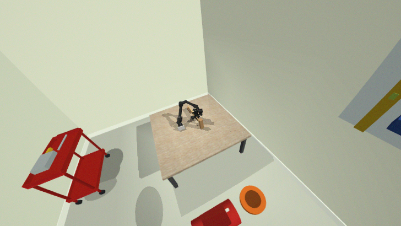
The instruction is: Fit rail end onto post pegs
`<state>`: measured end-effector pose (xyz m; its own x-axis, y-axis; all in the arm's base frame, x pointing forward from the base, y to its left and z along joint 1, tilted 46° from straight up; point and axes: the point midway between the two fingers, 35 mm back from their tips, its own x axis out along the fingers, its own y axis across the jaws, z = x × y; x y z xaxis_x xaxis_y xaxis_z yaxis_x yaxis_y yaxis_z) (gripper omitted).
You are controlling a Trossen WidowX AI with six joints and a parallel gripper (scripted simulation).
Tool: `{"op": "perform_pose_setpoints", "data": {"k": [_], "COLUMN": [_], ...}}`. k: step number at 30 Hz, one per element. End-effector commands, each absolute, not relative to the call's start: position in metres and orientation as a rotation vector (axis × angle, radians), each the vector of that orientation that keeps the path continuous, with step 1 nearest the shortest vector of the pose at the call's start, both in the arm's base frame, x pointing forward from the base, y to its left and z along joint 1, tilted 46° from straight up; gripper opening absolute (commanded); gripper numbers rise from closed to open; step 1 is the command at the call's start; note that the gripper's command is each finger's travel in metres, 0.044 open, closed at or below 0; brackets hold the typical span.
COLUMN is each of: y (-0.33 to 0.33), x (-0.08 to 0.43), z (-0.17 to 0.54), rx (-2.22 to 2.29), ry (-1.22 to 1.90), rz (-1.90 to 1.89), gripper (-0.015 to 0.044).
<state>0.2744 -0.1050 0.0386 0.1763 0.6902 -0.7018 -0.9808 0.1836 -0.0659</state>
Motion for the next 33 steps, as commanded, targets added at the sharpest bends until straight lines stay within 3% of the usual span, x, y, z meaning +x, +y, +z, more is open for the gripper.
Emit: {"op": "perform_pose_setpoints", "data": {"k": [1,33], "y": [-0.1052,-0.1039], "x": [0.2747,0.2750], "z": [0.0406,0.0416], "rx": [-0.589,-0.589], "ry": [0.601,0.601], "rz": [1.279,1.279], "gripper": [0.0000,0.0000]}}
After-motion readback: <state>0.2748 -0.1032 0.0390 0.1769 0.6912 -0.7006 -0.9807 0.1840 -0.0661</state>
